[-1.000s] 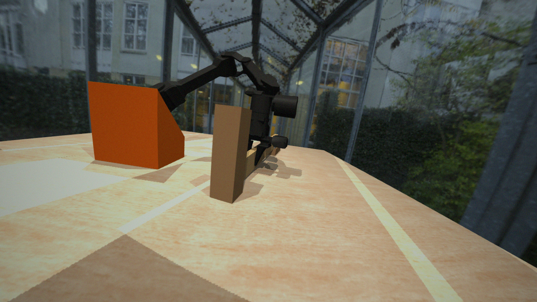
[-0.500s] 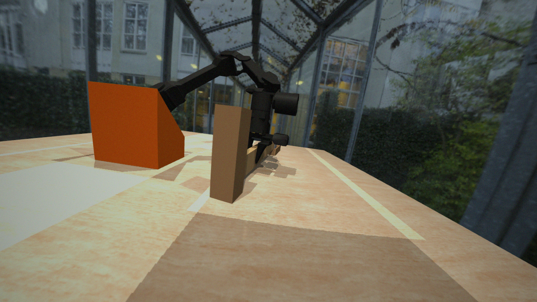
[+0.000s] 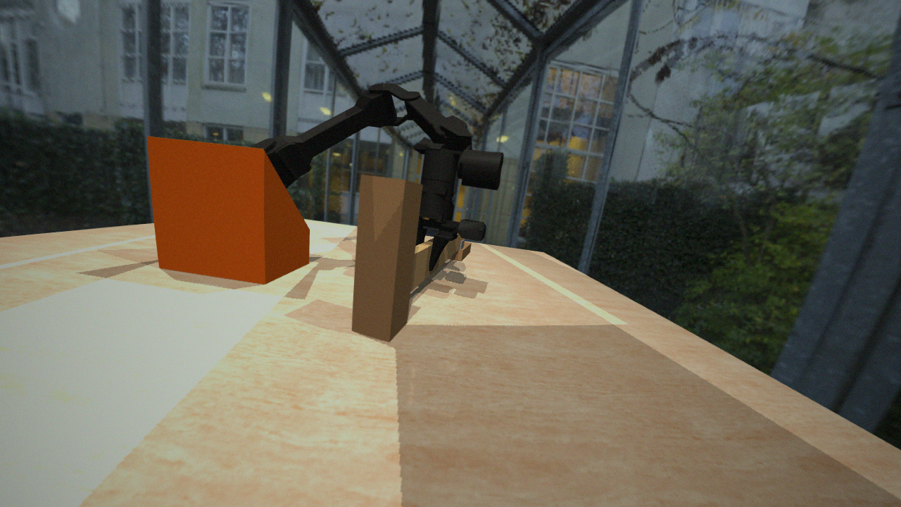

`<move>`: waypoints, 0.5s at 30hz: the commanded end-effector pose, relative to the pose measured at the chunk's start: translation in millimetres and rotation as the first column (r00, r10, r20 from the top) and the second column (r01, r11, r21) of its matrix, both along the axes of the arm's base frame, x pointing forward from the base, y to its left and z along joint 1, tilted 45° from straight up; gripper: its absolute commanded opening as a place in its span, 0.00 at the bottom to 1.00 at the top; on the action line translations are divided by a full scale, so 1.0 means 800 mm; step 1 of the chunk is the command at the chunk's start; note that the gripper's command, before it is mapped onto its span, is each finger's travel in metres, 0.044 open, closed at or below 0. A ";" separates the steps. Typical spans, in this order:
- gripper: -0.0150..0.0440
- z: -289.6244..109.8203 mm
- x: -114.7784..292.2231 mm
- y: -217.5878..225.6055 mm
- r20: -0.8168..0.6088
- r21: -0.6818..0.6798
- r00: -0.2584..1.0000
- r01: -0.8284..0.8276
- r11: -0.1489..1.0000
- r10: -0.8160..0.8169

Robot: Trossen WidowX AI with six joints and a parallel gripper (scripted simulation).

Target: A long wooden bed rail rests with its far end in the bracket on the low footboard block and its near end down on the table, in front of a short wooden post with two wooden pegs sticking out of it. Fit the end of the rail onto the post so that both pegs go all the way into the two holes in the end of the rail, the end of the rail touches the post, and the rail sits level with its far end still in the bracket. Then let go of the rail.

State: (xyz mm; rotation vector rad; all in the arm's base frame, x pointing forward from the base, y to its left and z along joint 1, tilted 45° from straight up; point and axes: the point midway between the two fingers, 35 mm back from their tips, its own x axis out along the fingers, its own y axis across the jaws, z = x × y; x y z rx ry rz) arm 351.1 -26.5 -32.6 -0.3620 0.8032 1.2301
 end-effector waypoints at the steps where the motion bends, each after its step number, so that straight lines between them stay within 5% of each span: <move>1: 0.25 0.005 0.002 -0.006 0.009 0.004 1.000 0.011 1.000 -0.011; 15: 0.25 0.011 0.001 -0.012 0.009 0.004 1.000 0.011 1.000 -0.011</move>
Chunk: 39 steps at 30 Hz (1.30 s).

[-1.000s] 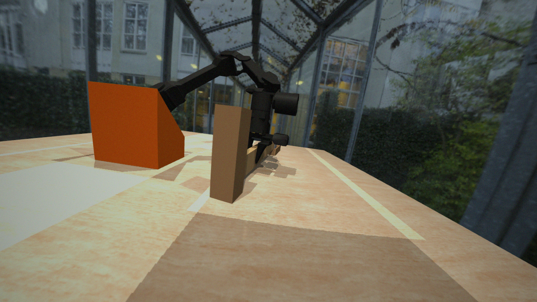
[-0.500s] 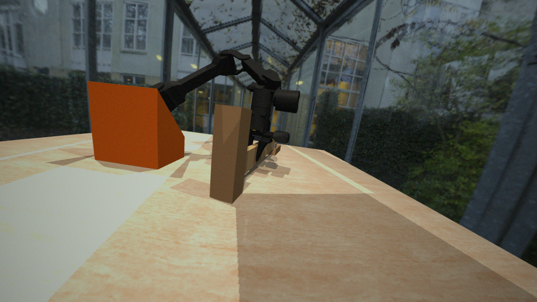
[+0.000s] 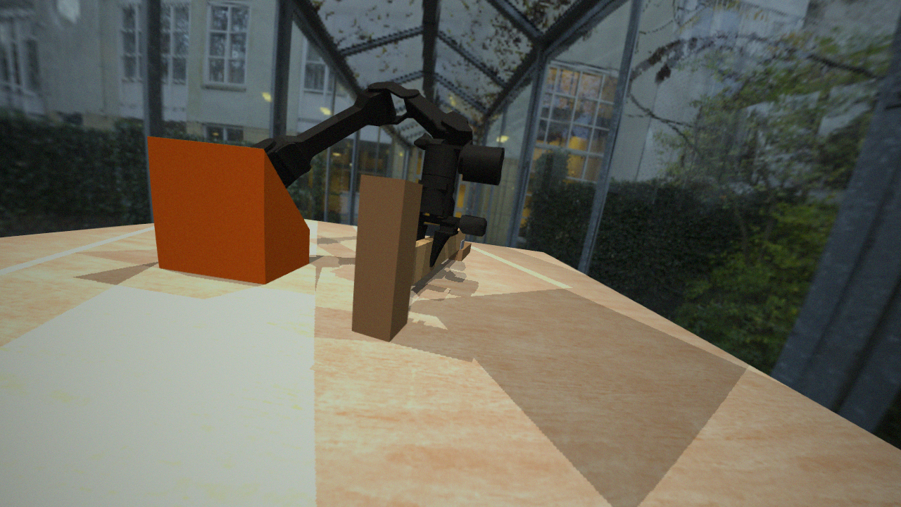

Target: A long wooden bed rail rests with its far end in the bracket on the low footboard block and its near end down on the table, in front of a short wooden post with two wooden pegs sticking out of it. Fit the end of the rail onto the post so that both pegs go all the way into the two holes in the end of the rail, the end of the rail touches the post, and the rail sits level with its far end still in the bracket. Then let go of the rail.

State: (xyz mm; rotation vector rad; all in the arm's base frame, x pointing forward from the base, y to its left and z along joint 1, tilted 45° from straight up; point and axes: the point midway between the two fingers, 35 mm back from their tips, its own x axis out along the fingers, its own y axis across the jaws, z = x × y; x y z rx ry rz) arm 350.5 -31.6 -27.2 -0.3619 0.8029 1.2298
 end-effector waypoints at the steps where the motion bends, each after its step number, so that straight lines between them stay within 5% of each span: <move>1: 0.25 0.005 0.001 -0.006 0.008 0.004 1.000 0.010 1.000 -0.010; 39: 0.25 0.002 0.000 -0.002 0.008 0.004 1.000 0.010 1.000 -0.010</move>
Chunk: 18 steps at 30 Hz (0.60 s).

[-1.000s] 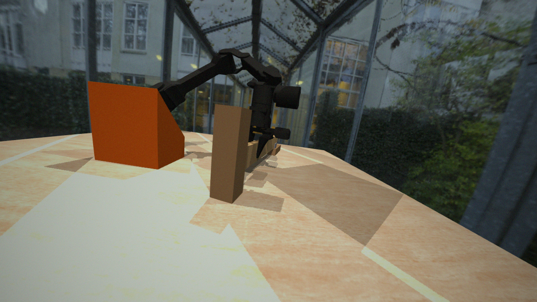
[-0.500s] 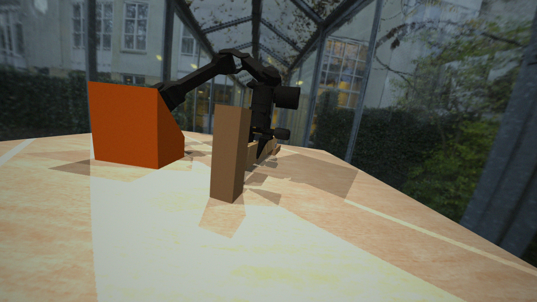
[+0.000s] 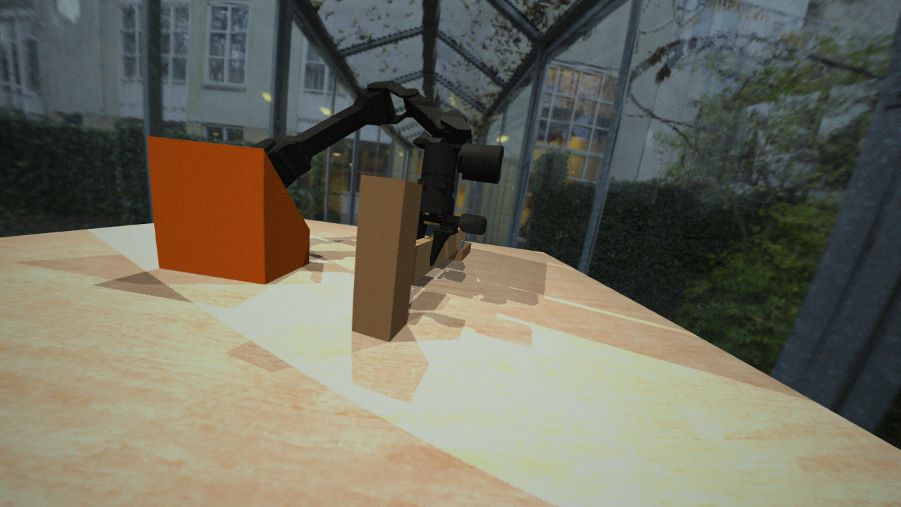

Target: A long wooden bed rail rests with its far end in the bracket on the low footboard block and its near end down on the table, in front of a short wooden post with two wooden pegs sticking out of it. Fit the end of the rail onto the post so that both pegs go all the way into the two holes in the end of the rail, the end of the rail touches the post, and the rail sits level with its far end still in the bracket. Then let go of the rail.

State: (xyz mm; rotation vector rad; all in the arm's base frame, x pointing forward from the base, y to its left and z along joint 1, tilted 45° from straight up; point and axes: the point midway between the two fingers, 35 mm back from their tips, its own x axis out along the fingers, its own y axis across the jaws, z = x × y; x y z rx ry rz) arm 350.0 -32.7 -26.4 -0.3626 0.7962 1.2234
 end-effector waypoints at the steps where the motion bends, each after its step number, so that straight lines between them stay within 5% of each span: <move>1: 0.25 0.000 0.000 -0.001 0.001 0.003 1.000 0.005 1.000 -0.005; 18: 0.25 -0.003 -0.002 -0.003 0.001 0.002 1.000 0.005 1.000 -0.005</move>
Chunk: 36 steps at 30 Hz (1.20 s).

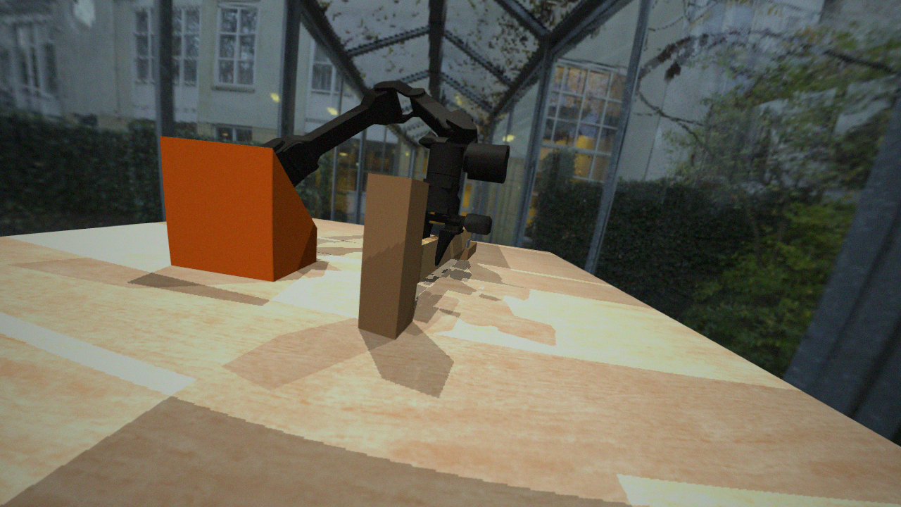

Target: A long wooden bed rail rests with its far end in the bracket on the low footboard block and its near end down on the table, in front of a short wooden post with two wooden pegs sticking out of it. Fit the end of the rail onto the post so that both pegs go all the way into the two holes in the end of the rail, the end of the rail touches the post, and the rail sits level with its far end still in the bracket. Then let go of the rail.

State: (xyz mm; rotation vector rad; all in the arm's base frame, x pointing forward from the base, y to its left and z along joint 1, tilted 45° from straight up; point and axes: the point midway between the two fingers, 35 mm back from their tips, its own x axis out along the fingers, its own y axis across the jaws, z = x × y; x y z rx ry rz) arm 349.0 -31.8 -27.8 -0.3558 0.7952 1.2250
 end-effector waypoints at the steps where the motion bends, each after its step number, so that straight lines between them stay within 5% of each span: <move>1: 0.25 -0.001 -0.001 -0.004 0.004 -0.003 1.000 0.004 1.000 -0.004; 36: 0.25 -0.009 -0.005 -0.014 0.004 -0.004 1.000 0.004 1.000 -0.004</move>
